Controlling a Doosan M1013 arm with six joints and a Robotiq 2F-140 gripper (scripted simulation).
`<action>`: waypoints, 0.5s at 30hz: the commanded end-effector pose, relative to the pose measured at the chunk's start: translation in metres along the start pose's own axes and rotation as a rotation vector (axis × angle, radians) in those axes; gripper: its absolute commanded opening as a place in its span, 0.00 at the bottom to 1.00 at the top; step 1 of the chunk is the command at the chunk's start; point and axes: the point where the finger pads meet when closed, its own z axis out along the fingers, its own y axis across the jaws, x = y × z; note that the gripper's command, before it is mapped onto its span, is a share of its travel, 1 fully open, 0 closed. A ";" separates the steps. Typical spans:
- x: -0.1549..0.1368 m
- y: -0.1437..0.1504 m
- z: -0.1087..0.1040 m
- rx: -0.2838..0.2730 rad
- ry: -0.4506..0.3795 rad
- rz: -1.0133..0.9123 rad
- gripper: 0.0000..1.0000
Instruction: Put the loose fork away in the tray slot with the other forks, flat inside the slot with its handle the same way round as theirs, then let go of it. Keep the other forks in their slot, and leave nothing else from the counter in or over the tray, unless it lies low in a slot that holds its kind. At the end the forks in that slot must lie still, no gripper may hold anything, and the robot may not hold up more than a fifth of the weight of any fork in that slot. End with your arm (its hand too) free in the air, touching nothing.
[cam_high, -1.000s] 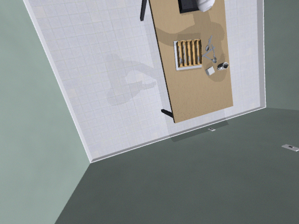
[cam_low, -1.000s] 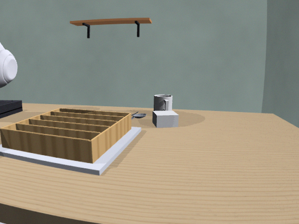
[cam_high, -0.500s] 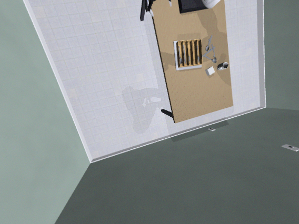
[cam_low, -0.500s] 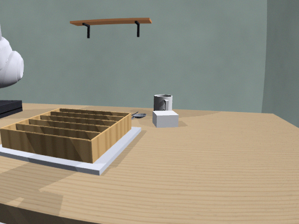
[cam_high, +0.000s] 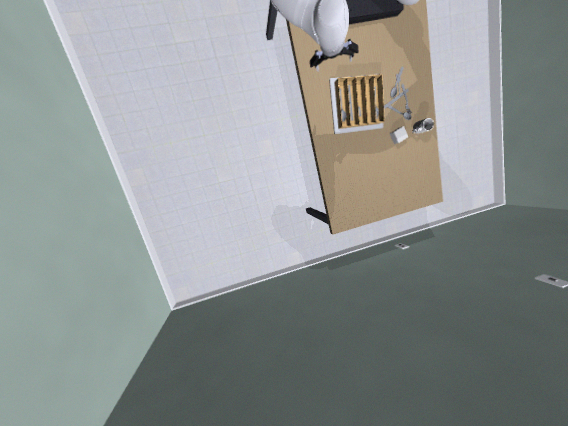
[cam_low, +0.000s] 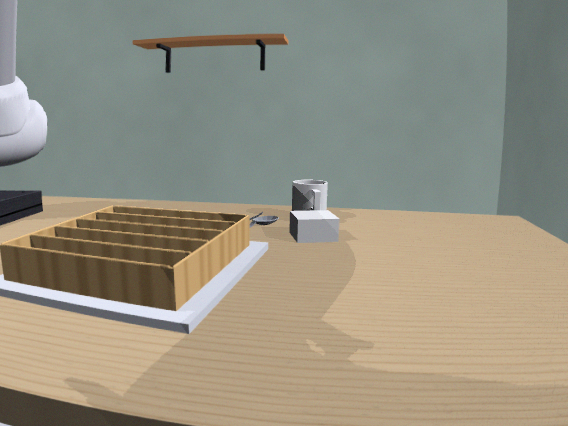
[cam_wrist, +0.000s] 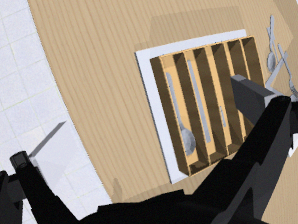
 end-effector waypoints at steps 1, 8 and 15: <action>-0.043 0.038 0.037 0.074 0.037 0.016 1.00; -0.094 0.100 0.094 0.160 0.059 0.018 1.00; -0.130 0.164 0.150 0.237 0.061 0.012 1.00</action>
